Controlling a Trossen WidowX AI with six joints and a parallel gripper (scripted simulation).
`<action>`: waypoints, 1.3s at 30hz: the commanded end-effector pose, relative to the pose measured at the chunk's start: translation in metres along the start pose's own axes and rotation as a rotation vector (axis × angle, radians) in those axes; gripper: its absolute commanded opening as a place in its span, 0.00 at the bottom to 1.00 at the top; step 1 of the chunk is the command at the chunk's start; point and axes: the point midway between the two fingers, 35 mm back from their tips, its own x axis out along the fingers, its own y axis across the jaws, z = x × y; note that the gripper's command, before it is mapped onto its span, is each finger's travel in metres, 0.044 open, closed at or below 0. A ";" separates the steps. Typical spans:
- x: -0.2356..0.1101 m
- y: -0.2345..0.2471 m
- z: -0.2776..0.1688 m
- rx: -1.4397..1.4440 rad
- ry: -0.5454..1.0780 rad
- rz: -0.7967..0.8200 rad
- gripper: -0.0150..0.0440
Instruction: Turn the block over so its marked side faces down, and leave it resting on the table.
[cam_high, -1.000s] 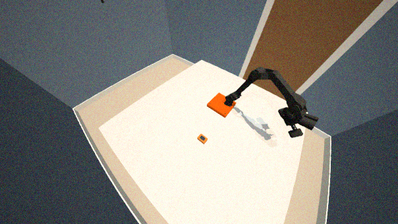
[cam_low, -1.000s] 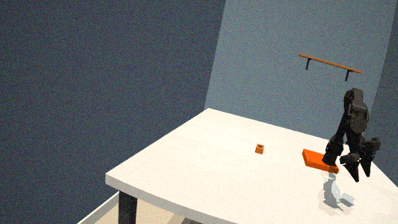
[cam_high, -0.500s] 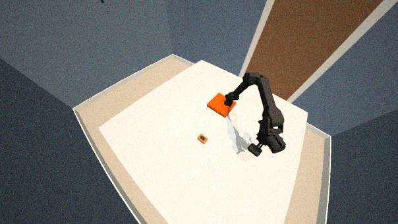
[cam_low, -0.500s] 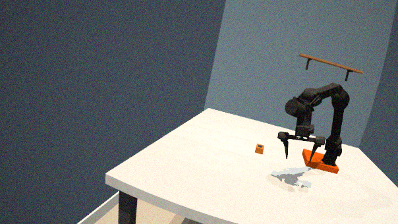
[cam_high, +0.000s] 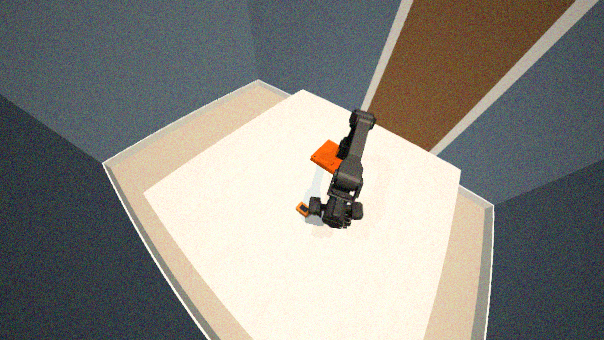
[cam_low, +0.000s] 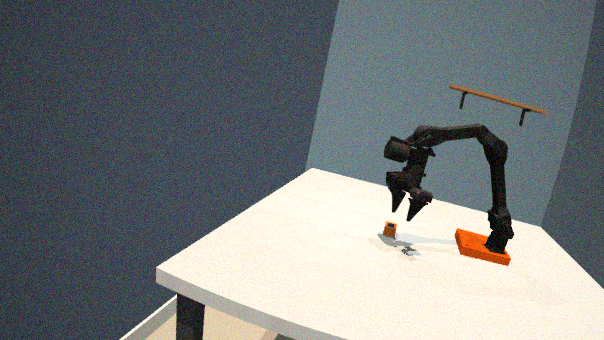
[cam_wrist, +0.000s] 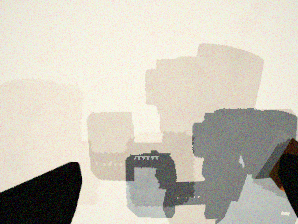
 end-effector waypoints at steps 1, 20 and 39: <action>-0.003 -0.070 -0.020 0.288 0.048 -0.077 1.00; 0.026 -0.120 -0.049 0.518 0.079 -0.132 1.00; 0.047 -0.121 -0.051 0.518 0.079 -0.132 1.00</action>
